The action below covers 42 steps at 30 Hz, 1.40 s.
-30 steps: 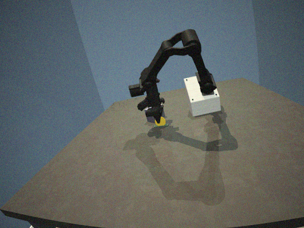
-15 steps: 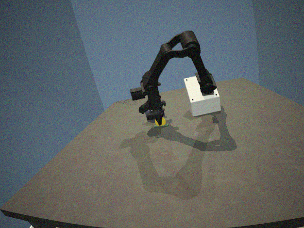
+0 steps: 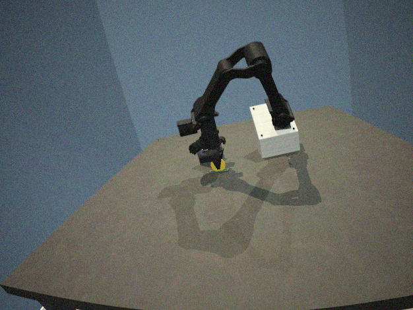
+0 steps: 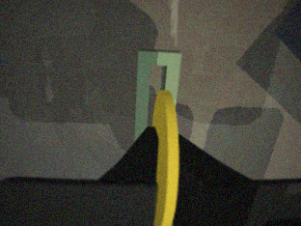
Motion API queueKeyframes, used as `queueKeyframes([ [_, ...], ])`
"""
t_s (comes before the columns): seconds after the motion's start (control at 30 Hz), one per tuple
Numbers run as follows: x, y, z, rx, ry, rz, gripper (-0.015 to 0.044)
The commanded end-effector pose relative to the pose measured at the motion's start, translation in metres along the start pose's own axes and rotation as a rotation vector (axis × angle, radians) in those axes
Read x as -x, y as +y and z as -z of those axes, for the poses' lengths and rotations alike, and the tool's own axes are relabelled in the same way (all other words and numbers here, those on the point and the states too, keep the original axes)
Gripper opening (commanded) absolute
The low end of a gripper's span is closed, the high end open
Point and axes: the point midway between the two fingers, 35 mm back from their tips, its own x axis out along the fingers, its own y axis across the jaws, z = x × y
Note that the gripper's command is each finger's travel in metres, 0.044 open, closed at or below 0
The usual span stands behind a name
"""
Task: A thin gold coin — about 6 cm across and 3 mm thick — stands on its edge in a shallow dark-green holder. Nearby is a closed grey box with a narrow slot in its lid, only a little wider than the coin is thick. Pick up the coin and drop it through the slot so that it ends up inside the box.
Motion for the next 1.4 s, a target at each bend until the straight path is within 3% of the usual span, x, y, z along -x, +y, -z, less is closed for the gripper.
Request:
queueKeyframes([
  [0.0,0.008,0.0,-0.003,0.003,-0.005,-0.002,0.0],
  [1.1,0.091,0.0,-0.001,0.002,-0.005,0.0,0.0],
  [1.37,0.093,-0.001,-0.001,0.12,-0.005,0.0,0.0],
])
